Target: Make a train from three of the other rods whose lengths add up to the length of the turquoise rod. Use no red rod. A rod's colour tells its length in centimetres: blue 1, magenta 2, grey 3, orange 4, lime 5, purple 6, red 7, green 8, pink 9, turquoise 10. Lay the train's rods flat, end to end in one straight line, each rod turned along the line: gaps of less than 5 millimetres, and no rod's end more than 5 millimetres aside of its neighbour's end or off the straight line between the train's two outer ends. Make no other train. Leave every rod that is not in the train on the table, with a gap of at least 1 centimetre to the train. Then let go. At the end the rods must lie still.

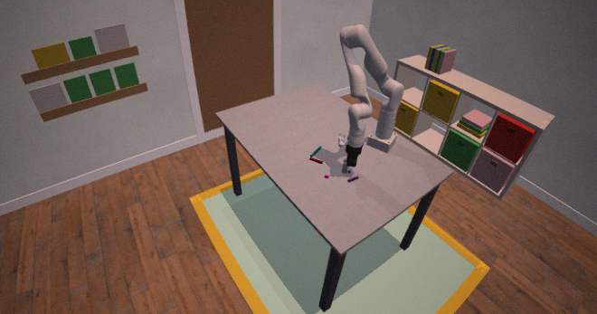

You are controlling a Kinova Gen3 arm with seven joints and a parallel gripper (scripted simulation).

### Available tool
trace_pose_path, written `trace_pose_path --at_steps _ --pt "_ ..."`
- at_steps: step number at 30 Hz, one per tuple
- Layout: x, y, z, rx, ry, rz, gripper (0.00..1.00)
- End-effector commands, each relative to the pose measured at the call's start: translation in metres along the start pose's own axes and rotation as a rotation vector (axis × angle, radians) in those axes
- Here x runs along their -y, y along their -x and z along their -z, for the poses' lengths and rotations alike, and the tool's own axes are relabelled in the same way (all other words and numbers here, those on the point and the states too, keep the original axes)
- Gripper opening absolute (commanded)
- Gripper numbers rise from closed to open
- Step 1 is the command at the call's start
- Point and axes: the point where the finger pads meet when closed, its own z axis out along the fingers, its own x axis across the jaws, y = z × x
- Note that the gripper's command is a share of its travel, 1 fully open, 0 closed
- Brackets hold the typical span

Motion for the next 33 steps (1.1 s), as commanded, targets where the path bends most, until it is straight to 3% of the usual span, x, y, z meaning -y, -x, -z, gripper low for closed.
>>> trace_pose_path --at_steps 1,5,20,33 --pt "-0.001 0.0 -0.001 0.003 0.002 0.0 0.42" --pt "-0.001 0.0 -0.001 0.003 0.002 0.0 0.54" --pt "-0.001 0.0 0.002 0.004 0.002 0.0 0.54" --pt "0.002 0.0 0.048 -0.003 -0.004 -0.002 0.54"
